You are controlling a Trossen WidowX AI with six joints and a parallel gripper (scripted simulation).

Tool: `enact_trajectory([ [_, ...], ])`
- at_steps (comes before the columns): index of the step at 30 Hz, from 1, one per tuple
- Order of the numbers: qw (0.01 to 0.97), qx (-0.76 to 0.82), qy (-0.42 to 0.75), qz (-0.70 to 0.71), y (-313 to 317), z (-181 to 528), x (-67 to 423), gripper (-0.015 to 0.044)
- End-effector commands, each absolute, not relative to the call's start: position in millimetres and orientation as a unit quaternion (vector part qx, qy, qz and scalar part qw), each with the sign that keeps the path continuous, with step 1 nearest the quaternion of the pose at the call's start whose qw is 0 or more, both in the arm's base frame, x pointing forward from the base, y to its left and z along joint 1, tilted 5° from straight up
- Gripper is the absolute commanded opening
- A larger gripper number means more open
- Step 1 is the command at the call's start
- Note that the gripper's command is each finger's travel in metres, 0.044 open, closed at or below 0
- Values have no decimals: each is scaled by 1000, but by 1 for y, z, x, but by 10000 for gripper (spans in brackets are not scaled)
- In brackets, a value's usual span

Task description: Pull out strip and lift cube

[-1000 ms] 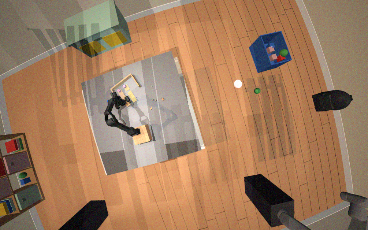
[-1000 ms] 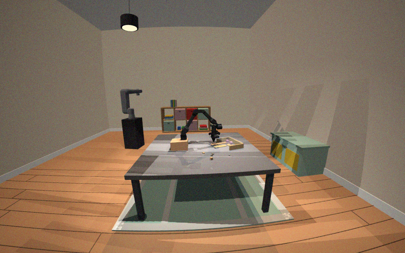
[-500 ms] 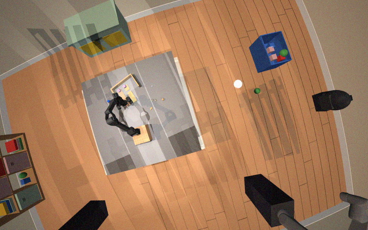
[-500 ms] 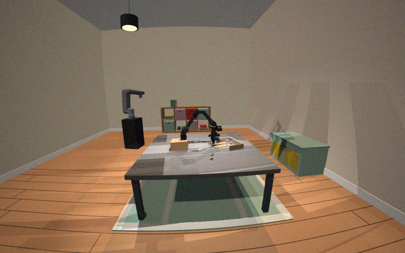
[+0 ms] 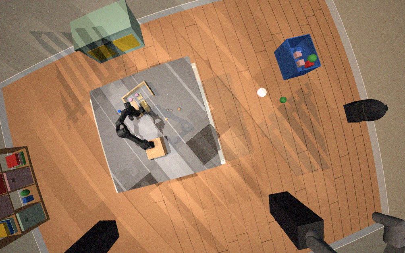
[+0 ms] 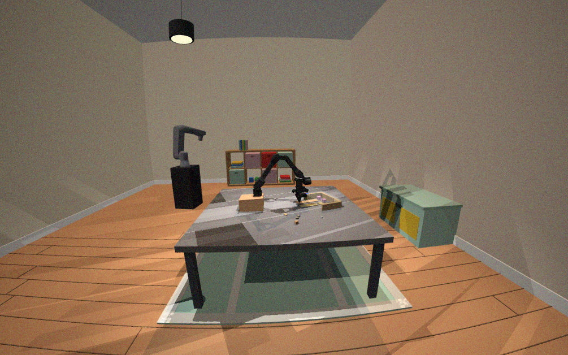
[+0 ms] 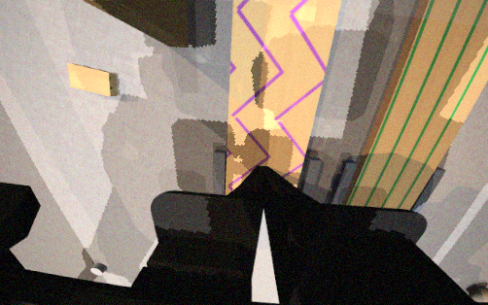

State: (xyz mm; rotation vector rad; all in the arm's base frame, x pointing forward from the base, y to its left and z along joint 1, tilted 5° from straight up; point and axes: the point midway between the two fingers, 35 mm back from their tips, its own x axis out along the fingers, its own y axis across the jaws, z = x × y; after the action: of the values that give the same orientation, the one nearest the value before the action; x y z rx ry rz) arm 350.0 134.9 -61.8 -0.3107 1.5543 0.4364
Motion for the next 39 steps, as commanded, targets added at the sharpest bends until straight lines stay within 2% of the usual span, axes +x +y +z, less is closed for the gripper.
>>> enact_trajectory([
  [1,682,-139,692,191,134,-63,350,0],
  [39,682,-139,692,191,135,-66,351,0],
])
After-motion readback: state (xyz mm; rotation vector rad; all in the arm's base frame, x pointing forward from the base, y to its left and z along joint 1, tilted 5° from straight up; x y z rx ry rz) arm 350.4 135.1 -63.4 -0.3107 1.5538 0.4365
